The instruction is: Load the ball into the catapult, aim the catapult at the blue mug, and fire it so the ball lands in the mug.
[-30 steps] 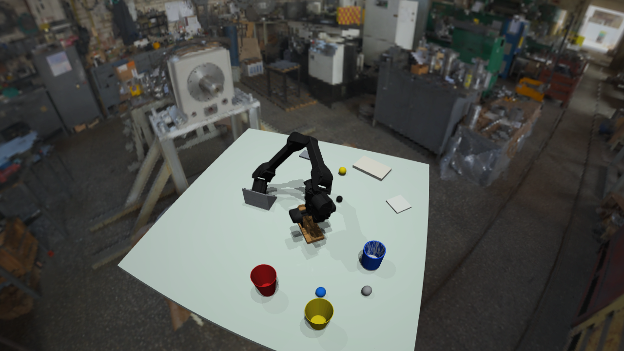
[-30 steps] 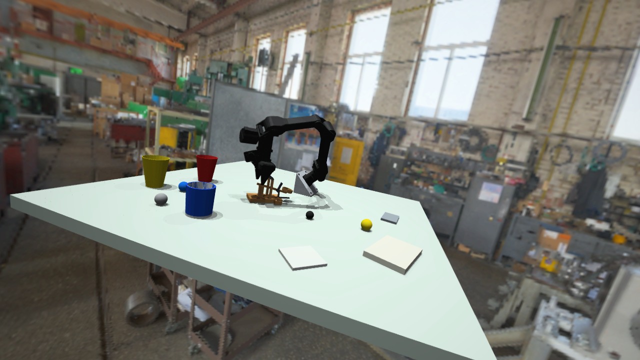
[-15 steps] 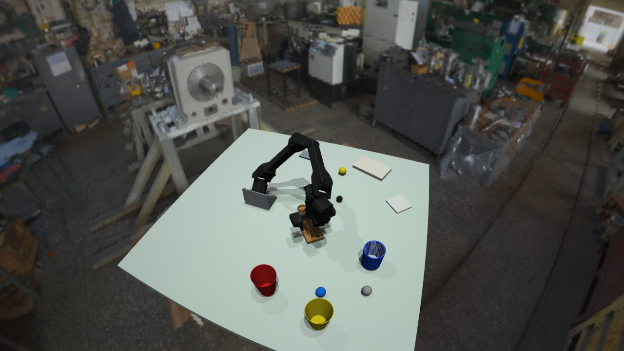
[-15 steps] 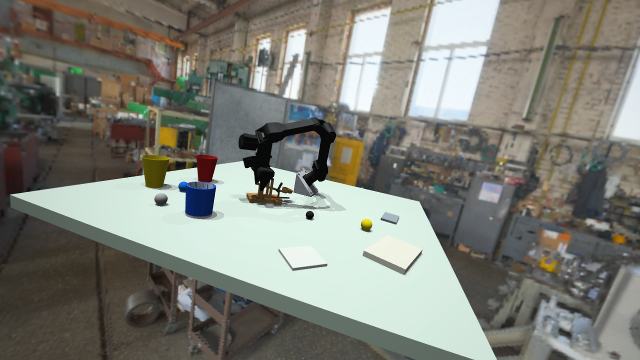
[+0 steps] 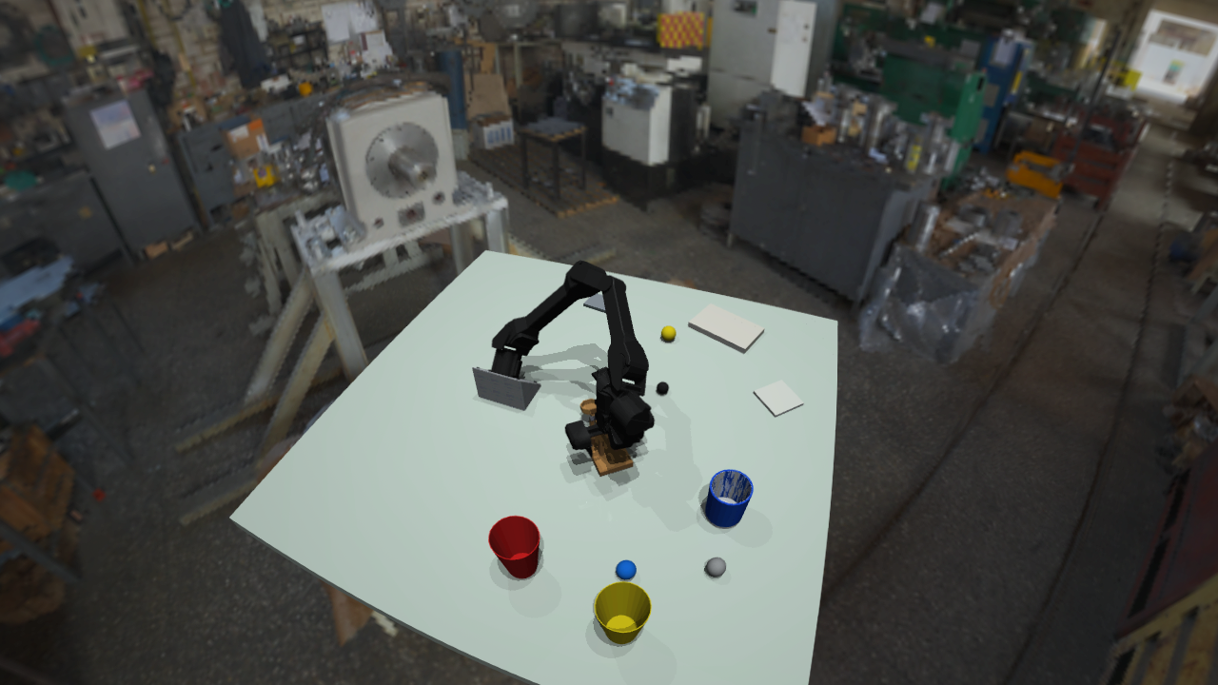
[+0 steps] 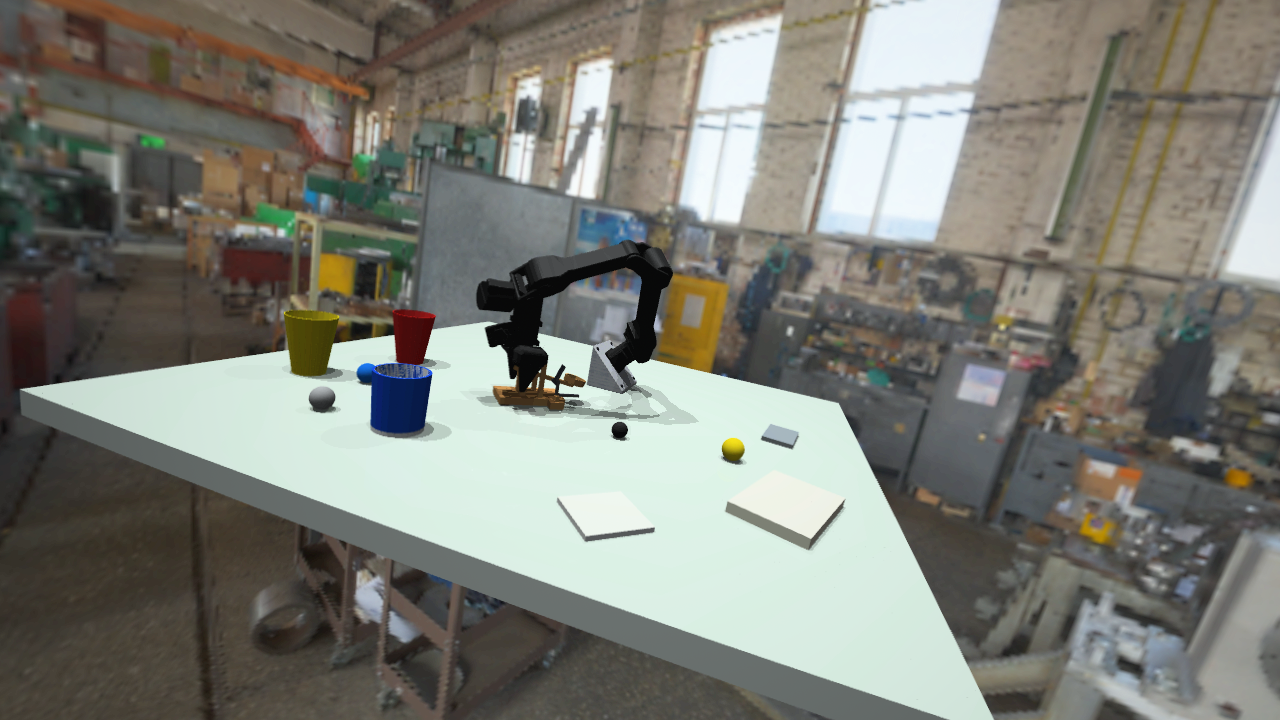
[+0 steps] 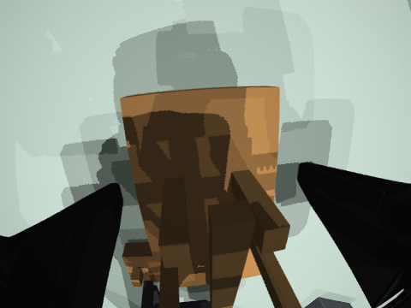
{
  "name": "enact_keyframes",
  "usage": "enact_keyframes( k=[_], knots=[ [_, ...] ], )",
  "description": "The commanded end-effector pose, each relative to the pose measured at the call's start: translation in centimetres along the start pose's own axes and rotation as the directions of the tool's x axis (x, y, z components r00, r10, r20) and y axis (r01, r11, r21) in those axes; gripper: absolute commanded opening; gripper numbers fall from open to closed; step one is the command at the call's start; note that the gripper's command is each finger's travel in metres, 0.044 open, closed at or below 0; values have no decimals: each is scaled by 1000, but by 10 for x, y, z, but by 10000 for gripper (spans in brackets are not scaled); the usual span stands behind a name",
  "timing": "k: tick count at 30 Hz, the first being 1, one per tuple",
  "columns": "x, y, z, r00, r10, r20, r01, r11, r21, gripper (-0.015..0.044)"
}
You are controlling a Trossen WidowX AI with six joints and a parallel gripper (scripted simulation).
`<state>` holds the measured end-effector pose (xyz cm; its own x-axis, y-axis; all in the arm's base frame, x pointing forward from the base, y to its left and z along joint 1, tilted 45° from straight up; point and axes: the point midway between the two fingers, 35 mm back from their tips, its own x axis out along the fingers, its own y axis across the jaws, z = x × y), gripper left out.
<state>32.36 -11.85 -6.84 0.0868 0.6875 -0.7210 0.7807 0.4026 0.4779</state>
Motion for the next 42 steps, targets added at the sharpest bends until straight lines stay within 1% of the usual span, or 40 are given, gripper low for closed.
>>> enact_keyframes(
  k=[1, 10, 16, 18, 20, 22, 26, 34, 42],
  knots=[
    [0, 0, 0, 1000, 0, 1, 0, 1000, 0, 387],
    [0, 0, 0, 1000, 0, 1, 0, 1000, 0, 151],
    [0, 0, 0, 1000, 0, 1, 0, 1000, 0, 111],
    [-11, 0, 1, 1000, 0, 1, 0, 1000, 0, 59],
    [-39, 0, 1, 1000, 0, 2, 0, 1000, 1, 6],
    [-51, 0, 1, 1000, 0, 2, 0, 1000, 1, 0],
    [-50, 0, 1, 1000, 0, 2, 0, 1000, -21, 0],
    [-49, 2, 0, 1000, 2, 0, -2, 959, -283, 0],
    [-47, 11, -1, 1000, 3, -3, -4, 850, -527, 0]
  ],
)
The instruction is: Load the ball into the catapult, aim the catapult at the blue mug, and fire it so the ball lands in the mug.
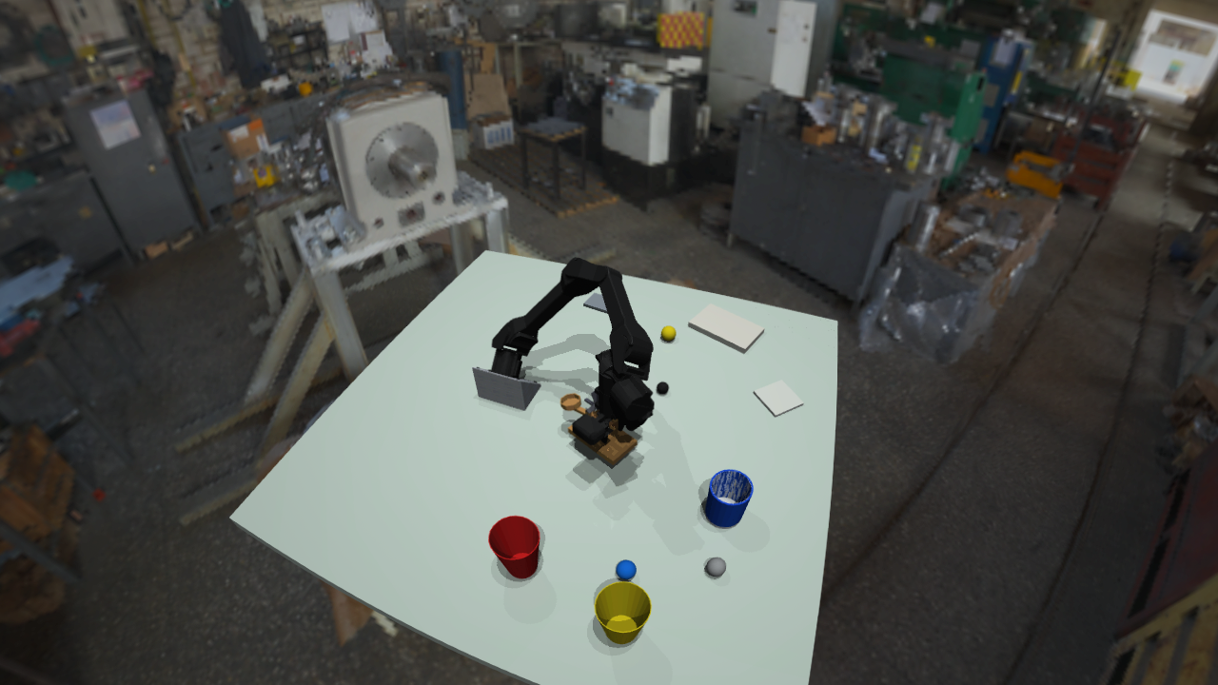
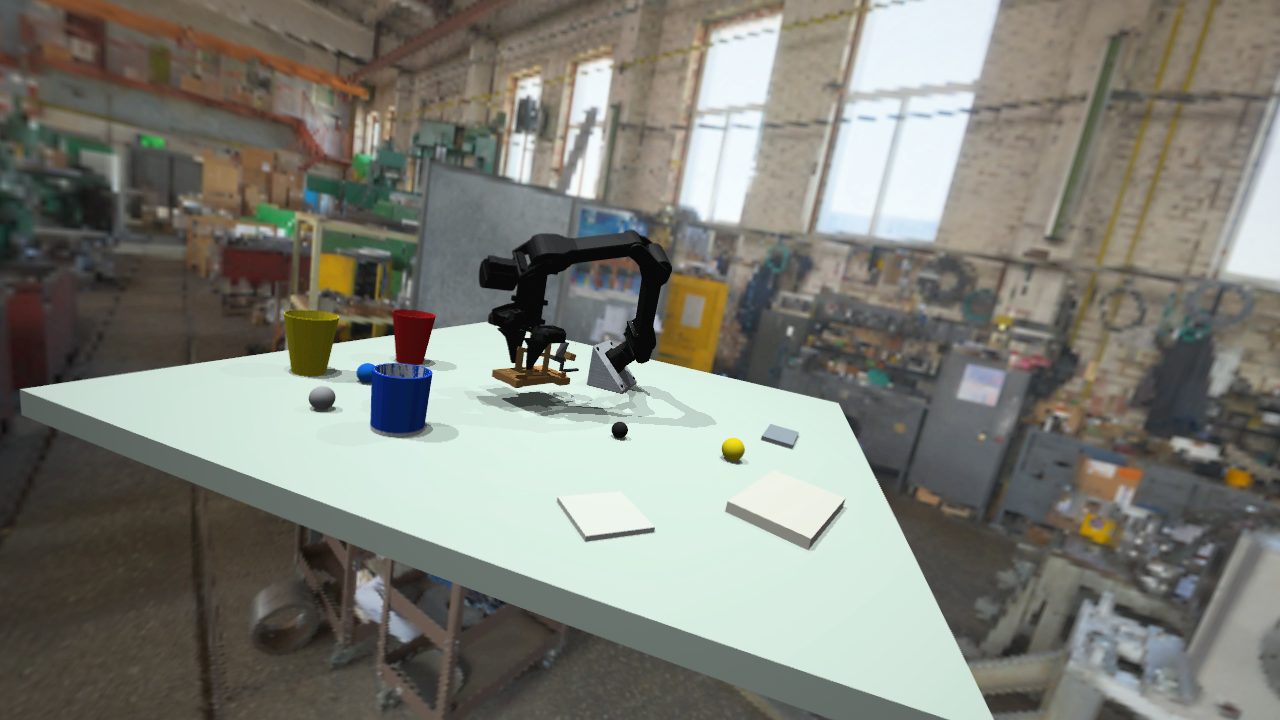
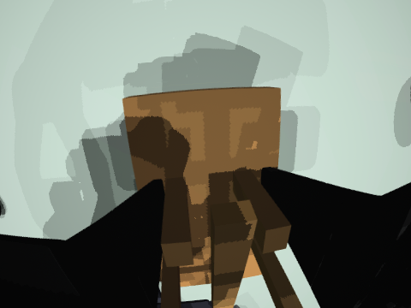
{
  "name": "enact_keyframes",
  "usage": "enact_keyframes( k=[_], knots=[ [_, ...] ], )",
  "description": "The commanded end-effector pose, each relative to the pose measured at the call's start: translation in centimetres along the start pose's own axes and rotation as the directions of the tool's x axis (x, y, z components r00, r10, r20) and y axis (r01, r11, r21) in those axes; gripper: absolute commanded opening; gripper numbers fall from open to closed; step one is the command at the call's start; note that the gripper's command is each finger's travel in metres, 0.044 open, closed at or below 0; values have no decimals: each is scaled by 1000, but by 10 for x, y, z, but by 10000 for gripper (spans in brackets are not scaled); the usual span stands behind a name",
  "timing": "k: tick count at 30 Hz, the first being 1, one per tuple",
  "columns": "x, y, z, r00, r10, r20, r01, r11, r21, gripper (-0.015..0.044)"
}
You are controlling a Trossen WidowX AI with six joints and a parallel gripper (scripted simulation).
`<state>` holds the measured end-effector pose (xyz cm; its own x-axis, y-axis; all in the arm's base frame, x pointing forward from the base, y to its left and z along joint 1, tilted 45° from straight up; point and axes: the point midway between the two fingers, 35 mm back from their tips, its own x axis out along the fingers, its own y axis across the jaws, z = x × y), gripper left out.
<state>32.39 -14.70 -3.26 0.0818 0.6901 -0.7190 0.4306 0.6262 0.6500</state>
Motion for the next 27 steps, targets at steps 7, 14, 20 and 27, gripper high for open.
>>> enact_keyframes(
  k=[7, 14, 20, 27],
  knots=[
    [-2, 11, 3, 1000, 4, 5, -3, 992, -124, 0],
    [5, 12, 3, 1000, 4, 5, -3, 992, -124, 0],
    [15, 12, 4, 1000, 4, 5, -3, 992, -124, 0],
    [27, 12, 4, 1000, 5, 5, -4, 992, -124, 0]
  ],
)
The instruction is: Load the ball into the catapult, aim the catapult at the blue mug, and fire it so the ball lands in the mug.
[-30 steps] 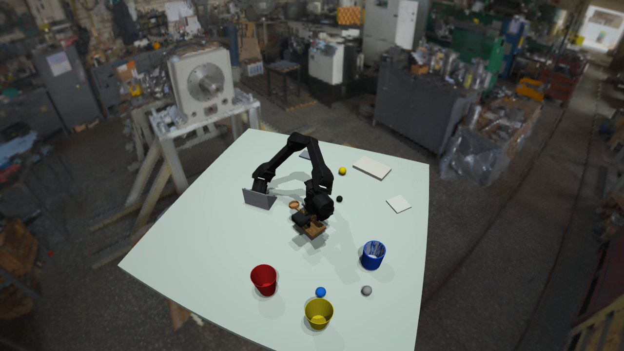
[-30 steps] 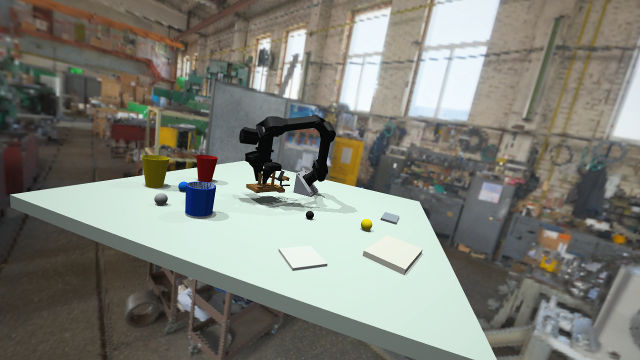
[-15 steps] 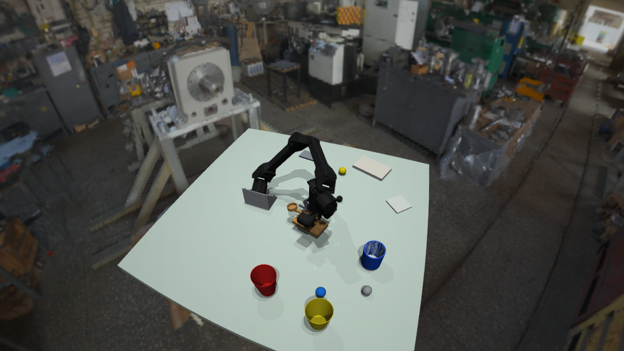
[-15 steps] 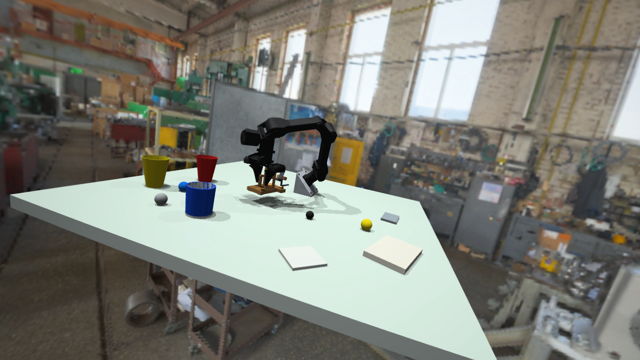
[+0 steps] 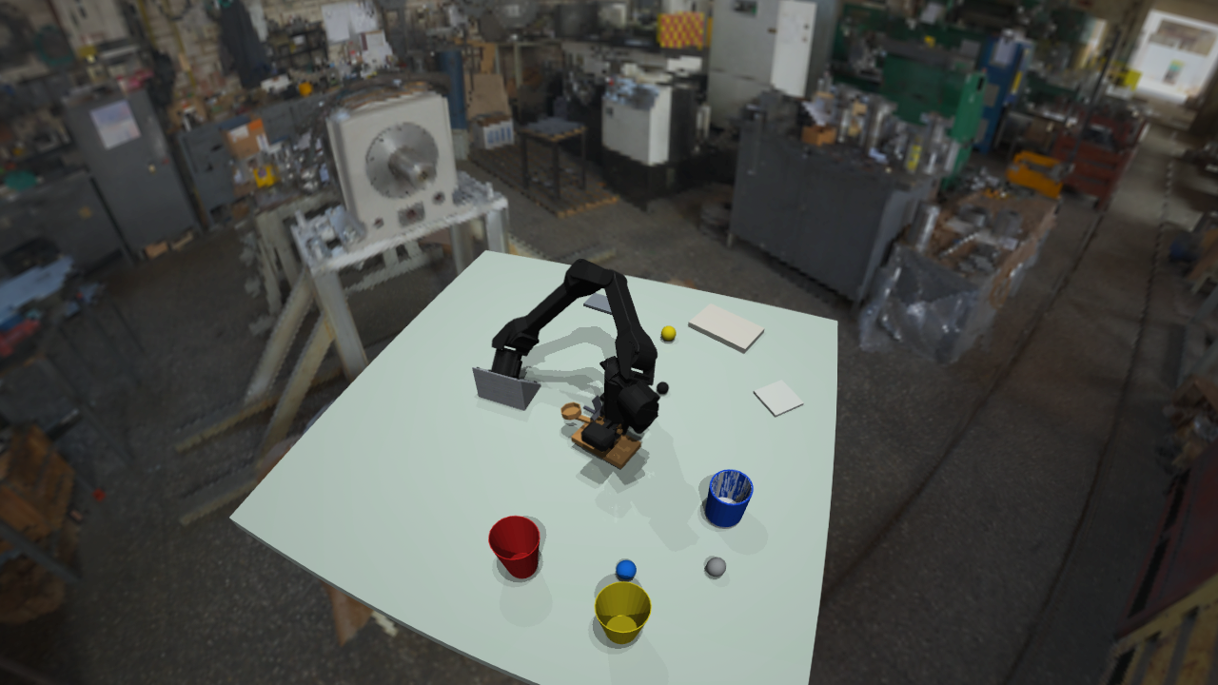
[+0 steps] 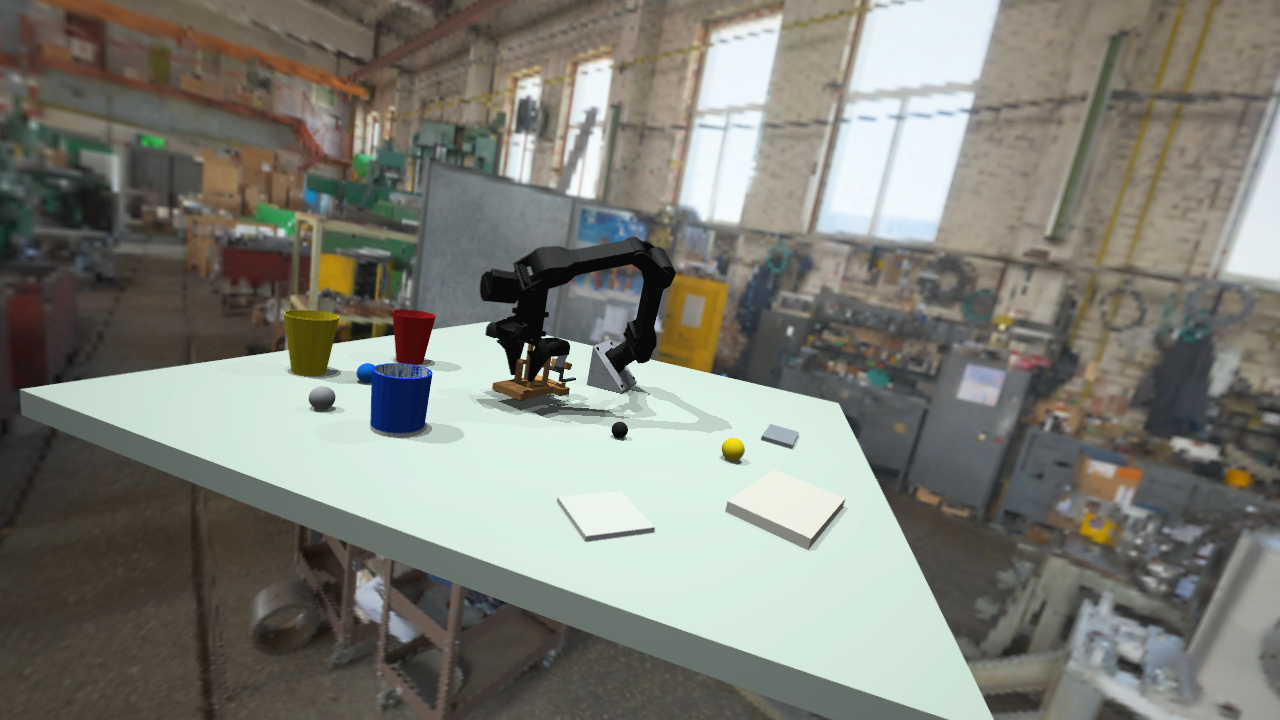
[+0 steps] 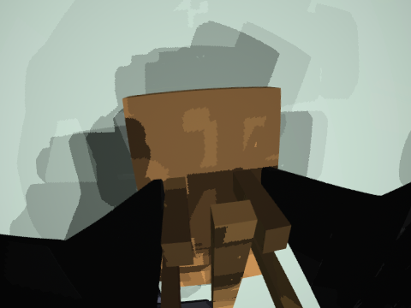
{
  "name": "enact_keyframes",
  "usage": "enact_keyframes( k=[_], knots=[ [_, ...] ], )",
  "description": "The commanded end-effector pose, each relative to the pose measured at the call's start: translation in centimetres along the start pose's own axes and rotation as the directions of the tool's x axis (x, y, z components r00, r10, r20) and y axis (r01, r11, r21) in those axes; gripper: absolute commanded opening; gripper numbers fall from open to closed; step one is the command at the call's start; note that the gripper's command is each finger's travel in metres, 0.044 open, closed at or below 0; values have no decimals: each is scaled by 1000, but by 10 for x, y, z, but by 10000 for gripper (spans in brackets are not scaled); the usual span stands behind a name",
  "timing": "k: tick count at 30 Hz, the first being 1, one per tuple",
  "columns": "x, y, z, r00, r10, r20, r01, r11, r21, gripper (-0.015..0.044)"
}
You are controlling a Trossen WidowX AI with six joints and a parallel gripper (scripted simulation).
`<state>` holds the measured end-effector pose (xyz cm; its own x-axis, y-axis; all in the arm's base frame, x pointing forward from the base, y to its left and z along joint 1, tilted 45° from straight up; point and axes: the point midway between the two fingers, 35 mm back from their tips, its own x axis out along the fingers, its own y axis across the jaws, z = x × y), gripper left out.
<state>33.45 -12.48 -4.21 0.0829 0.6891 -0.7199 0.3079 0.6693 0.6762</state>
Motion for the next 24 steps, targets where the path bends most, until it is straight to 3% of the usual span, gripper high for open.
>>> enact_keyframes(
  k=[1, 18, 24],
  knots=[
    [6, 0, 0, 1000, 5, 4, -5, 1000, 8, 0],
    [20, 1, 0, 1000, 1, 0, -1, 1000, 0, 0],
    [20, 1, 0, 1000, 1, 0, -1, 1000, 0, 157]
  ],
)
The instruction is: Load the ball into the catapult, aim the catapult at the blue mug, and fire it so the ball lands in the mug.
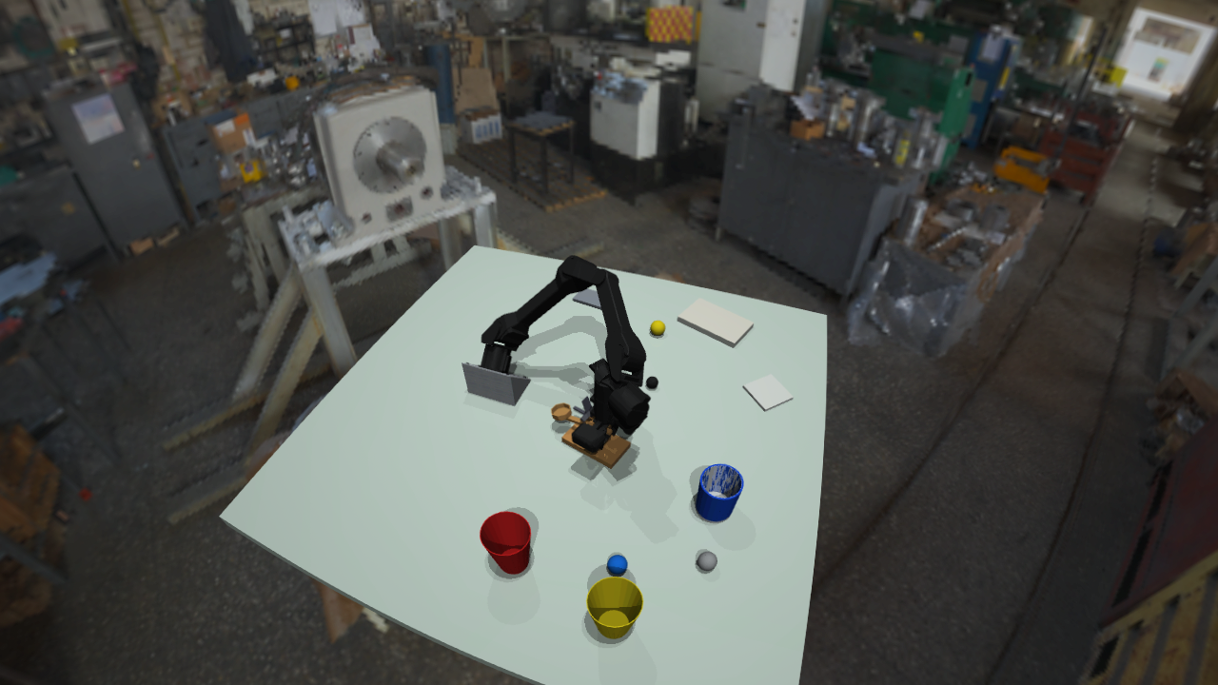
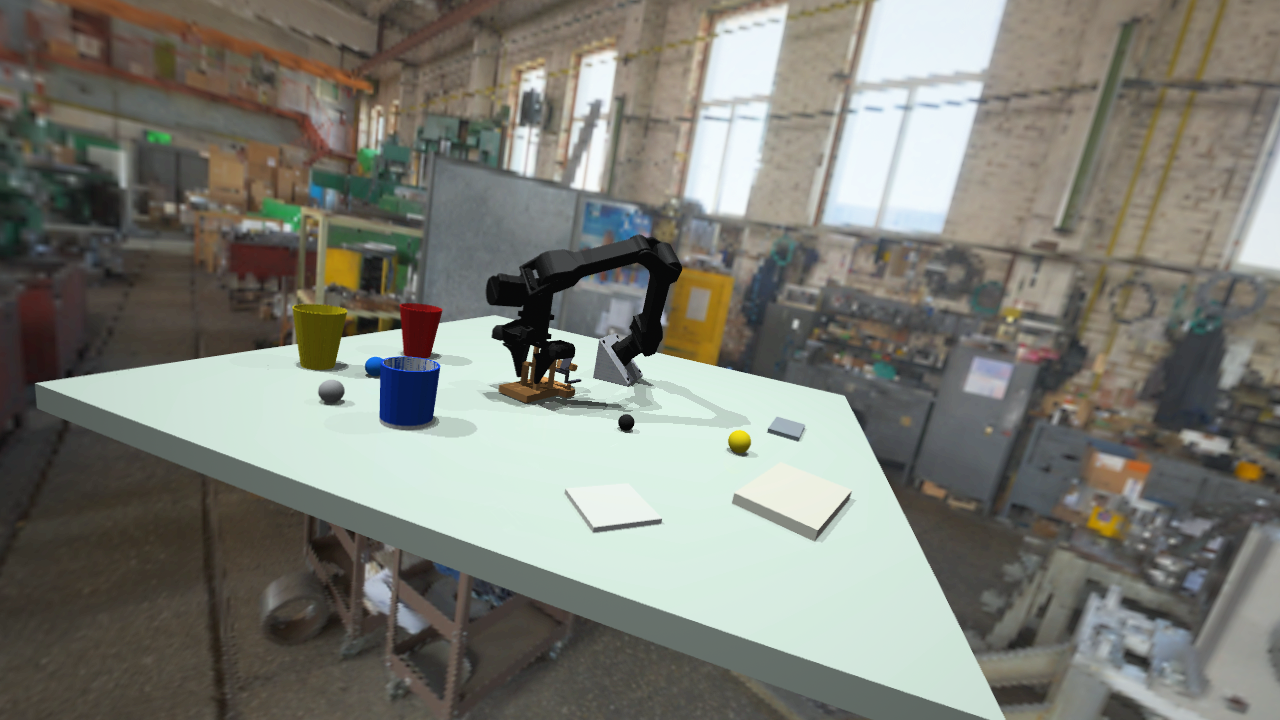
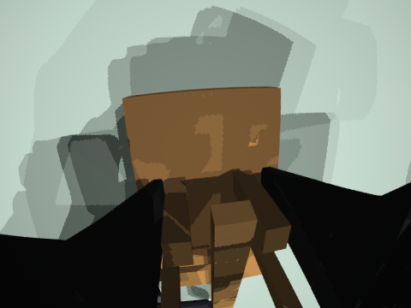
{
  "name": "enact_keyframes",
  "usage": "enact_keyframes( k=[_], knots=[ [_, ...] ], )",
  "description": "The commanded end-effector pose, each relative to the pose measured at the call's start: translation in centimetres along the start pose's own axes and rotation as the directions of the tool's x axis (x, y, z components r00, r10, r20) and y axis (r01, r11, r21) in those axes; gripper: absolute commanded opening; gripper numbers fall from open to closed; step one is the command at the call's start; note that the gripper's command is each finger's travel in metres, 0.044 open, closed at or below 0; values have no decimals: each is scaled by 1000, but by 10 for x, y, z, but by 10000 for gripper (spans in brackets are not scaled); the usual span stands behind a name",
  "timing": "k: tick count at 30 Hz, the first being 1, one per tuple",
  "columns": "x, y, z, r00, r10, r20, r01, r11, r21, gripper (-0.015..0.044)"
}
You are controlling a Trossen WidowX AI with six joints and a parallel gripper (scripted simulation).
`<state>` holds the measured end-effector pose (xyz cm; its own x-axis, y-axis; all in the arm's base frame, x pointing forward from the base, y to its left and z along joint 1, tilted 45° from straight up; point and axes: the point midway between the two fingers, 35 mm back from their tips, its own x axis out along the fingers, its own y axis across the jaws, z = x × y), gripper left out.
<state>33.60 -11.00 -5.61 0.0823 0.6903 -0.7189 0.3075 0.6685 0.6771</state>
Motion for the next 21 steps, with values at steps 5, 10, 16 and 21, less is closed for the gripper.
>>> enact_keyframes(
  k=[5, 10, 16, 21],
  knots=[
    [-1, 0, 0, 1000, 0, 1, 0, 1000, 0, 289],
    [-10, -1, 2, 1000, -1, 2, 1, 1000, 0, 420],
    [-92, -2, 1, 1000, -5, 2, 5, 1000, 2, 440],
    [-85, -2, 4, 1000, -3, 18, 3, 1000, 7, 440]
  ],
)
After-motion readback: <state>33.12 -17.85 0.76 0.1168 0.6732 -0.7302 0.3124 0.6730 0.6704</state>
